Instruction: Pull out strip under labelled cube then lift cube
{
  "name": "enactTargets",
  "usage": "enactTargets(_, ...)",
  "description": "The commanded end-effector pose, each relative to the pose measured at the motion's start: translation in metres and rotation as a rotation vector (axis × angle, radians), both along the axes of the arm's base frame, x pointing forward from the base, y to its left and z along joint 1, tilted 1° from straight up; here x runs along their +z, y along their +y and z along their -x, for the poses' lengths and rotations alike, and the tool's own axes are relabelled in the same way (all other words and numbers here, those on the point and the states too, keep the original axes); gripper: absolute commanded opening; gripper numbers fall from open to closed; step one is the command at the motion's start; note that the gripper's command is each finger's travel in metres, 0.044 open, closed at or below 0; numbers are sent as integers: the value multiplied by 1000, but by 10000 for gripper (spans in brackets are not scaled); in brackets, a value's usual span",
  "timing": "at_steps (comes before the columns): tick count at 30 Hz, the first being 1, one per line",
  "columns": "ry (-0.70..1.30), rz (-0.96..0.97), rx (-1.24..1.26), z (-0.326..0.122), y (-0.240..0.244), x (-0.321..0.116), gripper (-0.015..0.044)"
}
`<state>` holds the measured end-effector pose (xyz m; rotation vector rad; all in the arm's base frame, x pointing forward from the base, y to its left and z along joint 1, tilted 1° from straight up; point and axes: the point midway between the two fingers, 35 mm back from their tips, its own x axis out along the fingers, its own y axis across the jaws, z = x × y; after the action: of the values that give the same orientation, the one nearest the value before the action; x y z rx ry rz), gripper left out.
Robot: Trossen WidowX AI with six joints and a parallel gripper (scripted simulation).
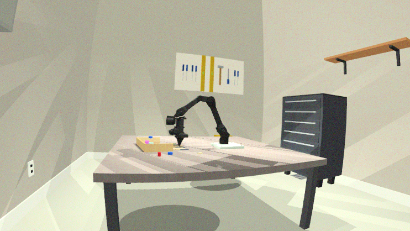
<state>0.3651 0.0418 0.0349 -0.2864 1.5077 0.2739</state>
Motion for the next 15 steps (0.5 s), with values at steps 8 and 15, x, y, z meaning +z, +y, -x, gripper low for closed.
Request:
enactTargets(8, 2, 1, 3, -3, 1, 2, 0)
enactTargets(15, 3, 1, 3, 6, -2, -2, 0)
